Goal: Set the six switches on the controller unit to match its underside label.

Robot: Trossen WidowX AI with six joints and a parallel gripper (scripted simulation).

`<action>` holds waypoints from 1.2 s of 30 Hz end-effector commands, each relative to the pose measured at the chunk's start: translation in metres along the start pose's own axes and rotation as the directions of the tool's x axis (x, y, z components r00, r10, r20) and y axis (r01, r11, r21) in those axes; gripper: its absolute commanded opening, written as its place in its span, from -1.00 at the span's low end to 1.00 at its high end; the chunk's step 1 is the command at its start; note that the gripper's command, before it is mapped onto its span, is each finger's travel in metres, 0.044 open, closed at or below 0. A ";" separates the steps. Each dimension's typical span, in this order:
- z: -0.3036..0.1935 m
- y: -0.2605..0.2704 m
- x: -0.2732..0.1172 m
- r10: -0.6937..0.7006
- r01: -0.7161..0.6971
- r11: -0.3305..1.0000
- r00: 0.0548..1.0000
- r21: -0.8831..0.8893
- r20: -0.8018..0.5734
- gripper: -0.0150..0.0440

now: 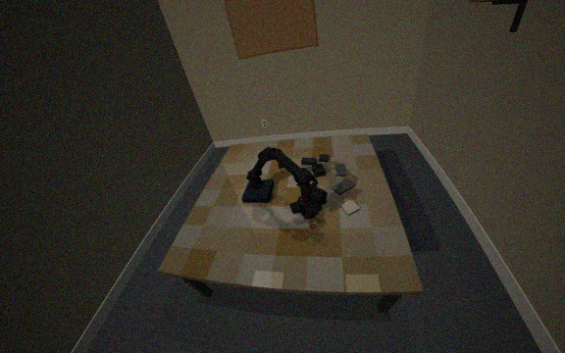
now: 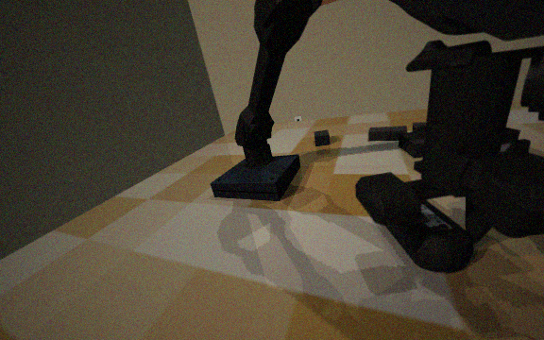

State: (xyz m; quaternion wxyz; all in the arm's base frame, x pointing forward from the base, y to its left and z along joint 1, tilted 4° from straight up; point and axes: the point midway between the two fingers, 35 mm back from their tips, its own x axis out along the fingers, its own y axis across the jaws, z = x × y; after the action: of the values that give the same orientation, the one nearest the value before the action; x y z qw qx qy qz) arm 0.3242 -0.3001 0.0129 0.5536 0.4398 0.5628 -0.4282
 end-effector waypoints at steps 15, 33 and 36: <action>-0.005 0.000 -0.011 -0.001 0.001 1.000 1.000 0.003 -0.007 0.65; -0.011 0.000 -0.025 -0.001 0.001 1.000 1.000 0.003 -0.007 0.65; -0.012 0.000 -0.027 -0.001 0.001 1.000 1.000 0.003 -0.008 0.65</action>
State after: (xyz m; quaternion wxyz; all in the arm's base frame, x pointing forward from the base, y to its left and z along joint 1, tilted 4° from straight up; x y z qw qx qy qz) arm 0.3214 -0.2912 0.0354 0.5511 0.4396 0.5658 -0.4277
